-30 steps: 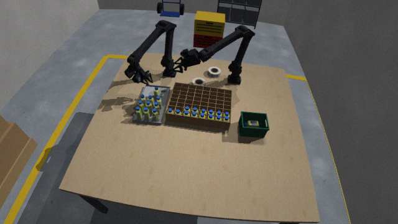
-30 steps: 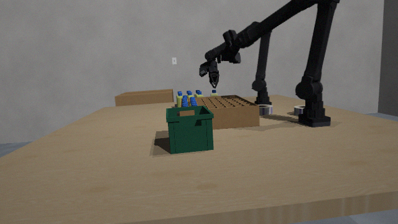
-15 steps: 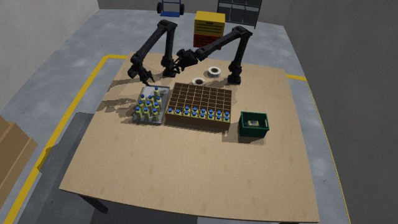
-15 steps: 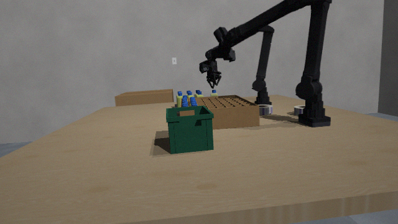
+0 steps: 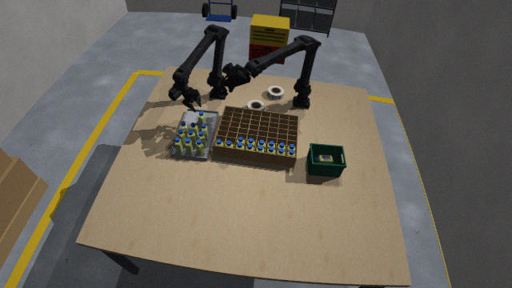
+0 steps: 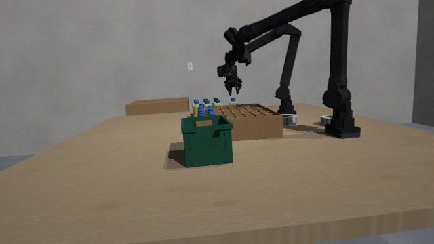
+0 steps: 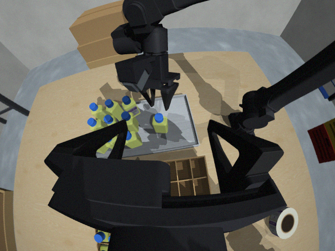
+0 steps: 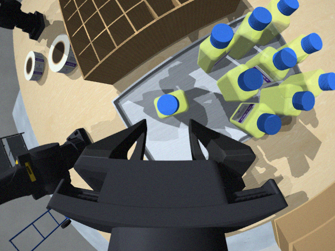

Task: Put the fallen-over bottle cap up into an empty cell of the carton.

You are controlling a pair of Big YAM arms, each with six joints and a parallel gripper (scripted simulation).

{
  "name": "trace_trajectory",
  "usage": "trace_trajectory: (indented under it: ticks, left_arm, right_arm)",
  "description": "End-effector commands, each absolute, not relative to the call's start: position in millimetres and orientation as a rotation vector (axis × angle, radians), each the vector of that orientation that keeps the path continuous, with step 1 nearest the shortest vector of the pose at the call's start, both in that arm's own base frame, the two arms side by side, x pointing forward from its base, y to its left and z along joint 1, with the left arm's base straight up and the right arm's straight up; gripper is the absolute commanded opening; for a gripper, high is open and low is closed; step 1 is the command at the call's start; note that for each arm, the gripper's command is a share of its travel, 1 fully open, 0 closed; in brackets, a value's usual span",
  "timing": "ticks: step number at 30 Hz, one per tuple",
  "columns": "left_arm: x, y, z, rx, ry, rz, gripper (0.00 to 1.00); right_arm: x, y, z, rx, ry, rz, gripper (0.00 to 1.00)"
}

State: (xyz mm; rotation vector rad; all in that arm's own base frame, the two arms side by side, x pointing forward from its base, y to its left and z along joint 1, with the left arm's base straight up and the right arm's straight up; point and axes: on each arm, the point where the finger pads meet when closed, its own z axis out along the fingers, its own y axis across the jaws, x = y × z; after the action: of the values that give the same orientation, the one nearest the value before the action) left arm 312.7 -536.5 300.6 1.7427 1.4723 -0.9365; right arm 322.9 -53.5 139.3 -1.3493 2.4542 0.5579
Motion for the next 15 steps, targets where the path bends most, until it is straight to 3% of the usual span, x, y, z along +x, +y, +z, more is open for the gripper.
trace_trajectory:
  ticks: [1,15]
  left_arm:
    - [341.6,-551.0,342.9,1.821,1.383,-0.898,1.00]
    - [366.8,-563.5,350.5,1.976,1.390,-0.911,1.00]
  right_arm:
    - [326.8,-46.4,145.1,-1.705,2.164,0.411,0.51]
    - [326.9,-45.7,143.4,-1.758,2.127,0.377,0.51]
